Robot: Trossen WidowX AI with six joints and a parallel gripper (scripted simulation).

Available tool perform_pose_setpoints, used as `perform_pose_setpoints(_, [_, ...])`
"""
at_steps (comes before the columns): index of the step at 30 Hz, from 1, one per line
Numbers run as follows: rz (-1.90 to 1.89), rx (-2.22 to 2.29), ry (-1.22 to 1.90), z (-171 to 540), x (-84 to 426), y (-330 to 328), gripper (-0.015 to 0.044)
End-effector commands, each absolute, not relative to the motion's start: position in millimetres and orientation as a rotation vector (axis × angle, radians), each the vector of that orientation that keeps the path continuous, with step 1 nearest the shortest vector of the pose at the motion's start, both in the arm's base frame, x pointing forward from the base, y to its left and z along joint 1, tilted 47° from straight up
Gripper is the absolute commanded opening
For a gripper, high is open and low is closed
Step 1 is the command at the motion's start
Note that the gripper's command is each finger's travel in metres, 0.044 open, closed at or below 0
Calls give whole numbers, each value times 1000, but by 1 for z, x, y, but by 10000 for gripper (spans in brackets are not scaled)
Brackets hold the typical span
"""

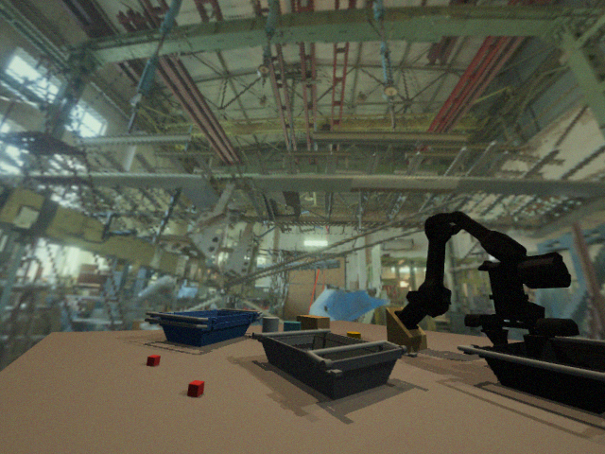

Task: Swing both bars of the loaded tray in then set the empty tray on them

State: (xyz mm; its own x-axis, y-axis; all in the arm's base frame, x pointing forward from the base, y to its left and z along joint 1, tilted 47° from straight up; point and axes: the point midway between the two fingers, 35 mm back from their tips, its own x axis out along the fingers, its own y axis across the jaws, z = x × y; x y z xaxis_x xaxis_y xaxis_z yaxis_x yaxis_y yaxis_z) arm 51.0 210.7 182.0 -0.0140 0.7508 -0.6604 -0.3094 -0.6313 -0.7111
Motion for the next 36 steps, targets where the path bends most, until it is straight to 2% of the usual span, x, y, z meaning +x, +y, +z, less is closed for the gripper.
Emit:
perform_pose_setpoints(1, [1748,-1495,-469,181,52,210,181])
perform_pose_setpoints(28, [1750,-1500,-468,183,53,207,1])
perform_pose_setpoints(36, [1757,-1514,-461,197,58,190,0])
